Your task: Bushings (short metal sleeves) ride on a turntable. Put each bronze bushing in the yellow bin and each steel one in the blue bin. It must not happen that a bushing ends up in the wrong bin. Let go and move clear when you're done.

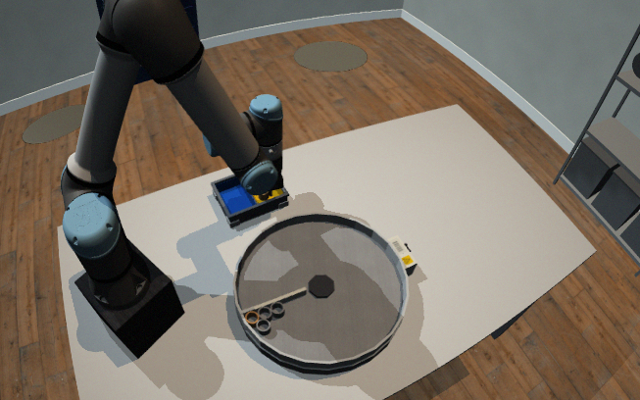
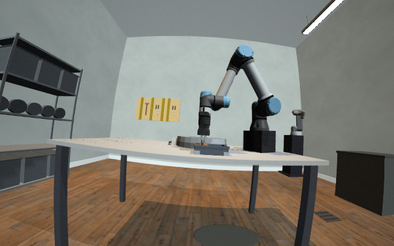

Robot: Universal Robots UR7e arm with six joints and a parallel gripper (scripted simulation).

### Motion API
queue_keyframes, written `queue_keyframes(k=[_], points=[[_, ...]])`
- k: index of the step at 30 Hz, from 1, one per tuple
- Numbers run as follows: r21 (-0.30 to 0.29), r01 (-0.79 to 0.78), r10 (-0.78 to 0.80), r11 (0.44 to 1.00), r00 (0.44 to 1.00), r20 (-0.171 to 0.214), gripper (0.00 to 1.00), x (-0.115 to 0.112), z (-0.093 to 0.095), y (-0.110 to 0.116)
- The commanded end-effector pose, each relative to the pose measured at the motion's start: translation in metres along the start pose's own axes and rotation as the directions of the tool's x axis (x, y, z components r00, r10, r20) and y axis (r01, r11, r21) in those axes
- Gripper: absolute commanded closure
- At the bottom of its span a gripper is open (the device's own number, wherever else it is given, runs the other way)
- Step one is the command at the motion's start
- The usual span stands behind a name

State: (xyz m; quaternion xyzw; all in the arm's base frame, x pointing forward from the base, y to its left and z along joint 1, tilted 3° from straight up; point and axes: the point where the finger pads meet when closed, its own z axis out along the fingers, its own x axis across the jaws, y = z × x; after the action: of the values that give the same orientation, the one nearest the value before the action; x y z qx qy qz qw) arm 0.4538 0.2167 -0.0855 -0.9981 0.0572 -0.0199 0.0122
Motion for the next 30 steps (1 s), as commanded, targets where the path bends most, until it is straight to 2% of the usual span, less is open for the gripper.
queue_keyframes(k=[1,30], points=[[0.0,0.0,0.0,1.0,1.0,-0.002,1.0,0.001,0.0,0.0],[0.0,0.0,0.0,1.0,1.0,-0.002,1.0,0.001,0.016,0.0]])
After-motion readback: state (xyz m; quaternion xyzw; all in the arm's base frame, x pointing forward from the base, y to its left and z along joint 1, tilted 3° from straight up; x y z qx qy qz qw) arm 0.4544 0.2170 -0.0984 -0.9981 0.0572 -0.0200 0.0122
